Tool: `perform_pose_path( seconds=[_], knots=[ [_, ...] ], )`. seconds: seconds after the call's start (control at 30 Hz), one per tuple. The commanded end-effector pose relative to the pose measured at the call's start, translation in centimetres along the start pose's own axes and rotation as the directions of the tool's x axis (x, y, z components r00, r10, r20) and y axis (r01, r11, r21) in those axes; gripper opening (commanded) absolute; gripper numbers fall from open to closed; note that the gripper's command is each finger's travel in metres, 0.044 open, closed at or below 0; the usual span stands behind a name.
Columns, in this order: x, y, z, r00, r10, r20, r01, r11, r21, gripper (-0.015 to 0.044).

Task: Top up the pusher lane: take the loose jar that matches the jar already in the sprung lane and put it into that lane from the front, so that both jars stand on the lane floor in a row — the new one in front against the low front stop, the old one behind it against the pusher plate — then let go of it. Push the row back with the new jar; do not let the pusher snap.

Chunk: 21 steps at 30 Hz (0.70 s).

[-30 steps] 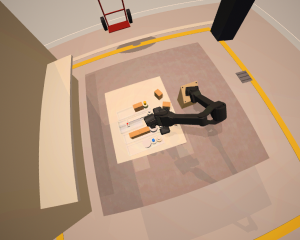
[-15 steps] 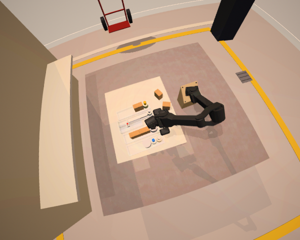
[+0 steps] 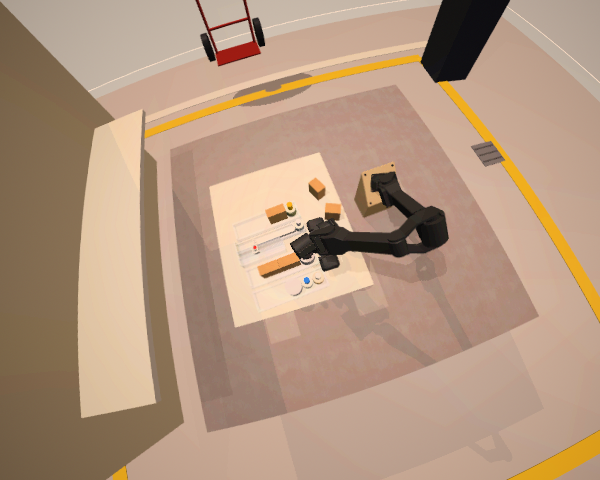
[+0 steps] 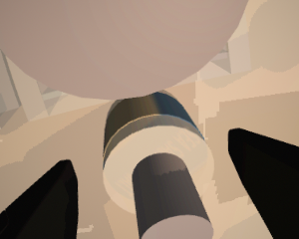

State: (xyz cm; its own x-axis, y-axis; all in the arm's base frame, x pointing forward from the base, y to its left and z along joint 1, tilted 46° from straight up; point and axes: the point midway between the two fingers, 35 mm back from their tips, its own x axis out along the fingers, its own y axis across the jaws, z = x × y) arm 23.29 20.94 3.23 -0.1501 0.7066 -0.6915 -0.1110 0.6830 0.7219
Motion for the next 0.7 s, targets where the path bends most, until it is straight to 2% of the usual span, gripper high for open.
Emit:
perform_pose_path(
  seconds=[0.0, 0.03, 0.27, 0.43, 0.67],
  knots=[
    [0.0, -0.1, 0.0, 1.000, -0.004, 0.001, 0.004, 1.000, 0.006, 0.0204],
    [0.0, -0.1, 0.0, 1.000, -0.004, 0.001, 0.004, 1.000, 0.006, 0.0177],
    [0.0, -0.1, 0.0, 1.000, -0.004, 0.001, 0.004, 1.000, 0.006, 0.0131],
    [-1.1, -0.2, 0.0, 1.000, -0.011, -0.008, 0.011, 1.000, 0.007, 0.0000],
    [-4.8, -0.4, 0.0, 1.000, -0.020, -0.015, 0.020, 1.000, 0.009, 0.0000]
  ],
)
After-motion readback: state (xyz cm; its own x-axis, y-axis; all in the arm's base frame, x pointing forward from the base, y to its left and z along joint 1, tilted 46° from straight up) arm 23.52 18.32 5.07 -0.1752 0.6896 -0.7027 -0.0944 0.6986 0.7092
